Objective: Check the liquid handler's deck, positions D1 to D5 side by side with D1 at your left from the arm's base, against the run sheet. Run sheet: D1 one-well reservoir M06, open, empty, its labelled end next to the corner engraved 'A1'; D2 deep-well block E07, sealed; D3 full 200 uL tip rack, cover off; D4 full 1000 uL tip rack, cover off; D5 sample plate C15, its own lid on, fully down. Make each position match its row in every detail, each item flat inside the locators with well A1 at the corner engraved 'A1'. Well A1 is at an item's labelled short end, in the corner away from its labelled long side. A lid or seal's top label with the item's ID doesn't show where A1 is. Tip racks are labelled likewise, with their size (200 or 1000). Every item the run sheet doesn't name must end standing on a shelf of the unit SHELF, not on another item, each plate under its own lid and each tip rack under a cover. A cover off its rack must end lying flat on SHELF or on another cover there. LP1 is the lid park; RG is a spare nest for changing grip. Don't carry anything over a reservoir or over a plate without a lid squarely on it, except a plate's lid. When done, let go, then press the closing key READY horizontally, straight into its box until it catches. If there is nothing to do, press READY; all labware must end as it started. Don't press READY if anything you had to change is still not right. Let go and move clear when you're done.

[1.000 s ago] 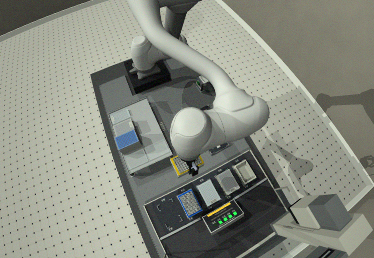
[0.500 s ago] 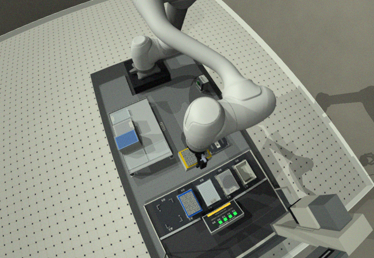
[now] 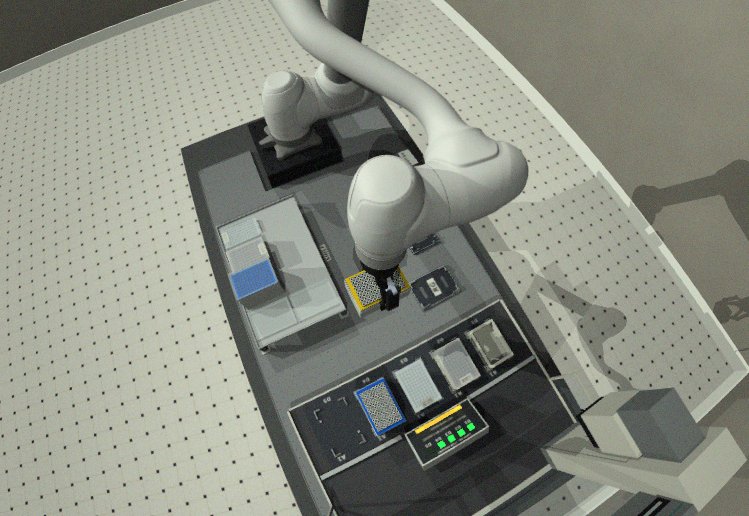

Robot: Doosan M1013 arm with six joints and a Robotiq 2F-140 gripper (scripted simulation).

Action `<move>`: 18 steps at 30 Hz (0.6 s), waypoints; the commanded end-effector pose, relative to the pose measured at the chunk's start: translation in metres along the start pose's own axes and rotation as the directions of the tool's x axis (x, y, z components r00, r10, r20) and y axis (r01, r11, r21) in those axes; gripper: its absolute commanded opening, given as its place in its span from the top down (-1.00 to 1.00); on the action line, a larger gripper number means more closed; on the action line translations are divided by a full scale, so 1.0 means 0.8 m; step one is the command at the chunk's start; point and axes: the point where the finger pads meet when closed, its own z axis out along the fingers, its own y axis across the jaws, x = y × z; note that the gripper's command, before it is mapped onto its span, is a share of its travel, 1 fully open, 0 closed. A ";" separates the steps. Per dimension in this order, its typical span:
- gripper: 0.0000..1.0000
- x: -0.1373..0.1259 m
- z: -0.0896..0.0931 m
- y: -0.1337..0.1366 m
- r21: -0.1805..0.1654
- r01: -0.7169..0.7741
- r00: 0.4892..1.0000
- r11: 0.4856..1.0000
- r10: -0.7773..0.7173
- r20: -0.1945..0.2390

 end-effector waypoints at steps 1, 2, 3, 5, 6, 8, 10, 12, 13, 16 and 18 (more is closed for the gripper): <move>0.80 0.000 -0.002 0.015 0.002 0.000 1.000 1.000 0.000 0.000; 0.80 0.000 -0.002 0.022 0.002 0.000 1.000 1.000 0.000 0.000; 0.80 -0.001 -0.002 0.028 0.002 0.000 1.000 1.000 0.000 0.000; 0.80 -0.001 -0.002 0.040 0.002 0.000 1.000 1.000 0.000 0.000; 0.80 -0.001 -0.002 0.047 0.002 0.000 1.000 1.000 0.000 0.000; 0.80 -0.001 -0.002 0.059 0.002 0.000 1.000 1.000 0.000 0.000; 0.80 -0.001 -0.002 0.072 0.002 0.000 1.000 1.000 0.000 0.000; 0.80 -0.001 -0.002 0.084 0.002 0.000 1.000 1.000 0.000 0.000; 0.80 -0.001 -0.002 0.090 0.002 0.000 1.000 1.000 0.000 0.000; 0.80 -0.001 -0.002 0.097 0.002 0.000 1.000 1.000 0.000 0.000; 0.80 -0.001 -0.002 0.109 0.002 0.000 1.000 1.000 0.000 0.000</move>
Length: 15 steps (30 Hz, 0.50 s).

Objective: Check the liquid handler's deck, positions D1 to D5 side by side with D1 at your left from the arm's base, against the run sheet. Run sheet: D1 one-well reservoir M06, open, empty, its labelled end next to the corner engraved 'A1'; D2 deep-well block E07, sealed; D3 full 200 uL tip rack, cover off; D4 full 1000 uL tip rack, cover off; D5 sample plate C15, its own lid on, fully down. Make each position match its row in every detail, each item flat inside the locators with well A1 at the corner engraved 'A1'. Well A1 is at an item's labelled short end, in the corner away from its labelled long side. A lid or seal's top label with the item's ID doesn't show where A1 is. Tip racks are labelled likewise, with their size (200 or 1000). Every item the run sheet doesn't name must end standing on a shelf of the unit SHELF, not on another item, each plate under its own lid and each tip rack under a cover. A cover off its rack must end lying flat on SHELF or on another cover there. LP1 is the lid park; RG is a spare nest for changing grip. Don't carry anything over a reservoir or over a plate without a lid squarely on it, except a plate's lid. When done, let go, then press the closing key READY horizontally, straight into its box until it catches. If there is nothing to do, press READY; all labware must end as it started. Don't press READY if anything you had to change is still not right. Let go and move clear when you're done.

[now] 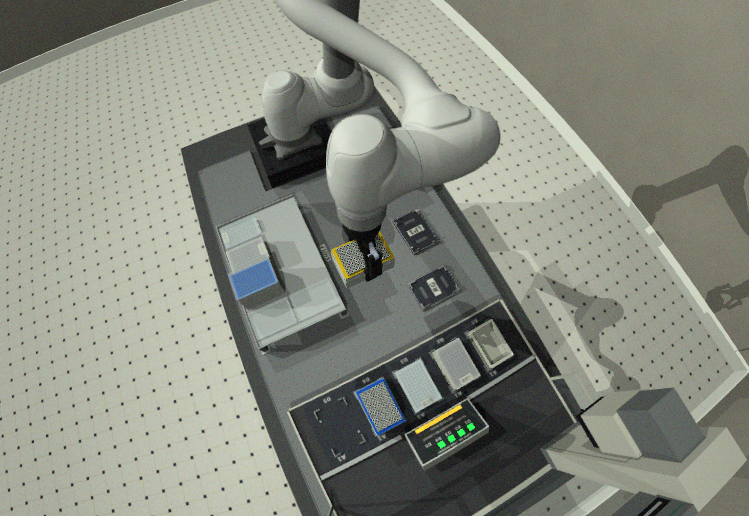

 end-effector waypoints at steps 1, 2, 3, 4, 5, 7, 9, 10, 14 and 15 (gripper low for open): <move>0.80 0.000 -0.001 0.016 0.002 0.000 1.000 1.000 0.000 0.000; 0.80 0.000 -0.001 0.022 0.002 0.000 1.000 1.000 0.000 0.000; 0.80 0.000 -0.001 0.029 0.002 0.000 1.000 1.000 0.000 0.000; 0.80 -0.001 -0.001 0.035 0.002 0.000 1.000 1.000 0.000 0.000; 0.80 -0.001 -0.001 0.041 0.002 0.000 1.000 1.000 0.000 0.000; 0.80 -0.001 -0.001 0.054 0.002 0.000 1.000 1.000 0.000 0.000; 0.80 -0.001 -0.001 0.066 0.002 0.000 1.000 1.000 0.000 0.000; 0.80 -0.001 -0.001 0.072 0.002 0.000 1.000 1.000 0.000 0.000; 0.80 -0.001 -0.001 0.085 0.002 0.000 1.000 1.000 0.000 0.000; 0.80 -0.001 -0.001 0.091 0.001 0.000 1.000 1.000 0.000 0.000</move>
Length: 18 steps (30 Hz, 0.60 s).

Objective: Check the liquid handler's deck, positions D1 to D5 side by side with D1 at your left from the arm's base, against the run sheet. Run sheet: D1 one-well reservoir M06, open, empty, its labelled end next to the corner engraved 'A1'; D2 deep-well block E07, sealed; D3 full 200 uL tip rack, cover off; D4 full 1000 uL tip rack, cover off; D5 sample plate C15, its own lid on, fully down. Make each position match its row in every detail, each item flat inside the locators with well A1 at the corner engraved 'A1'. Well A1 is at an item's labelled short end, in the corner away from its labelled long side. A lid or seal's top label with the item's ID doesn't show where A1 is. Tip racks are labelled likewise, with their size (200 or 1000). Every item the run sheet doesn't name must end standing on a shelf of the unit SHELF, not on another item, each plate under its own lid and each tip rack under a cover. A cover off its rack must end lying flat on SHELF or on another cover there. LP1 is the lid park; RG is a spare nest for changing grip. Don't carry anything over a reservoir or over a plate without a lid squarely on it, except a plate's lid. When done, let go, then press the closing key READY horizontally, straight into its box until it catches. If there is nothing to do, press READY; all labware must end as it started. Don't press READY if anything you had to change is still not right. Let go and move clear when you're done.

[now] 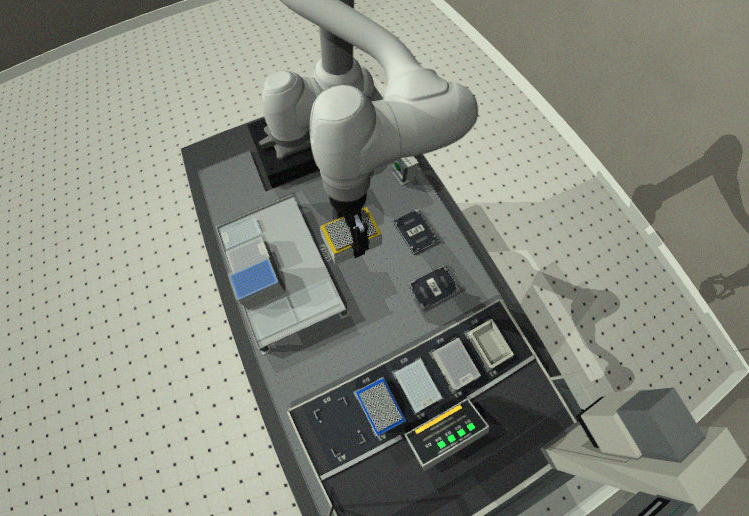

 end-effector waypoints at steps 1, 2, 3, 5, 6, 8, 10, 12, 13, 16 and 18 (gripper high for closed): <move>0.80 0.000 -0.001 0.012 0.001 0.000 1.000 1.000 0.000 0.000; 0.80 0.000 -0.001 0.019 0.001 0.000 1.000 1.000 0.000 0.000; 0.80 0.000 -0.001 0.025 0.001 0.000 1.000 1.000 0.000 0.000; 0.80 0.000 -0.001 0.037 0.001 0.000 1.000 1.000 0.000 0.000; 0.80 -0.001 -0.001 0.044 0.001 0.000 1.000 1.000 0.000 0.000; 0.80 -0.001 -0.001 0.056 0.001 0.000 1.000 1.000 0.000 0.000; 0.80 -0.001 -0.001 0.069 0.001 0.000 1.000 1.000 0.000 0.000; 0.80 -0.001 -0.001 0.081 0.001 0.000 1.000 1.000 0.000 0.000; 0.80 -0.001 -0.001 0.087 0.001 0.000 1.000 1.000 0.000 0.000; 0.80 -0.001 -0.001 0.089 0.001 0.000 1.000 1.000 0.000 0.000; 0.80 0.011 -0.001 0.089 0.001 0.000 1.000 1.000 0.000 0.000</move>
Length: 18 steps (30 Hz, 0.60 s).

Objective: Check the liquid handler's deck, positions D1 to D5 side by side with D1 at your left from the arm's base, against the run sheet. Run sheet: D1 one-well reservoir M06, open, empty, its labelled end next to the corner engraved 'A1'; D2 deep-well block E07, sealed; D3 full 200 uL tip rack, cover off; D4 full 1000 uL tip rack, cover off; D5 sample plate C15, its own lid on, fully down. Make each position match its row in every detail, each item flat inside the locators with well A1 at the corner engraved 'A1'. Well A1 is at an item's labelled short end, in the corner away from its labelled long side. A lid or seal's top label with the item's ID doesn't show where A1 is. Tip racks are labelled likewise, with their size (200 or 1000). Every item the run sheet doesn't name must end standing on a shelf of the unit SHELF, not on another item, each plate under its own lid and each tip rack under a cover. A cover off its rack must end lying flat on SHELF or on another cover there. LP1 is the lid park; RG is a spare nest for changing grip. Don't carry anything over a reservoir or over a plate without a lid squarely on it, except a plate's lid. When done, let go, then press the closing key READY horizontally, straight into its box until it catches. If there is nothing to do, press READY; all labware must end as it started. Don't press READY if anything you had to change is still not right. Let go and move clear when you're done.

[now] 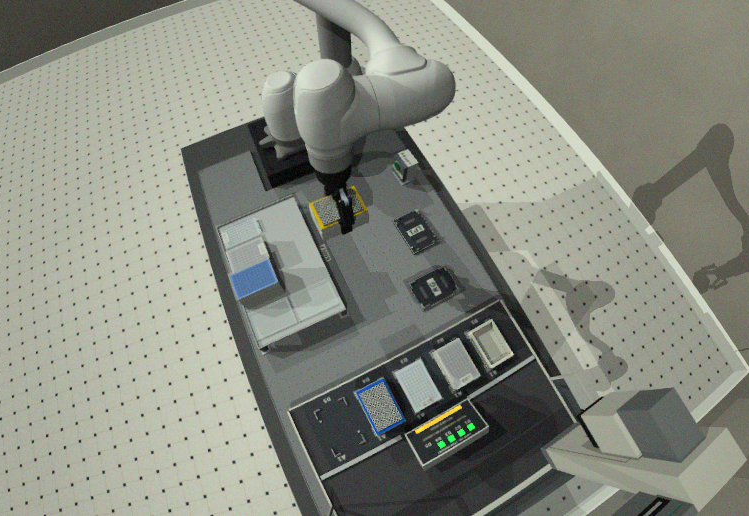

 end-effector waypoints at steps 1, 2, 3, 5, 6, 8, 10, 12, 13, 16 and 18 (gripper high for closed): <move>0.80 0.016 -0.001 0.000 0.001 0.000 1.000 1.000 0.000 0.000; 0.80 0.022 -0.001 0.000 0.001 0.000 1.000 1.000 0.000 0.000; 0.80 0.028 -0.001 0.000 0.001 0.000 1.000 1.000 0.000 0.000; 0.80 0.041 -0.001 0.000 0.001 0.000 1.000 1.000 0.000 0.000; 0.80 0.047 -0.001 0.000 0.001 0.000 1.000 1.000 0.000 0.000; 0.80 0.060 -0.001 0.000 0.001 0.000 1.000 1.000 0.000 0.000; 0.80 0.072 -0.001 0.001 0.001 0.000 1.000 1.000 0.000 0.000; 0.80 0.085 -0.001 0.001 0.001 0.000 1.000 1.000 0.000 0.000; 0.80 0.091 -0.001 0.001 0.001 0.000 1.000 1.000 0.000 0.000; 0.80 0.097 -0.001 0.001 0.001 0.000 1.000 1.000 0.000 0.000; 0.80 0.110 -0.001 0.001 0.001 0.000 1.000 1.000 0.000 0.000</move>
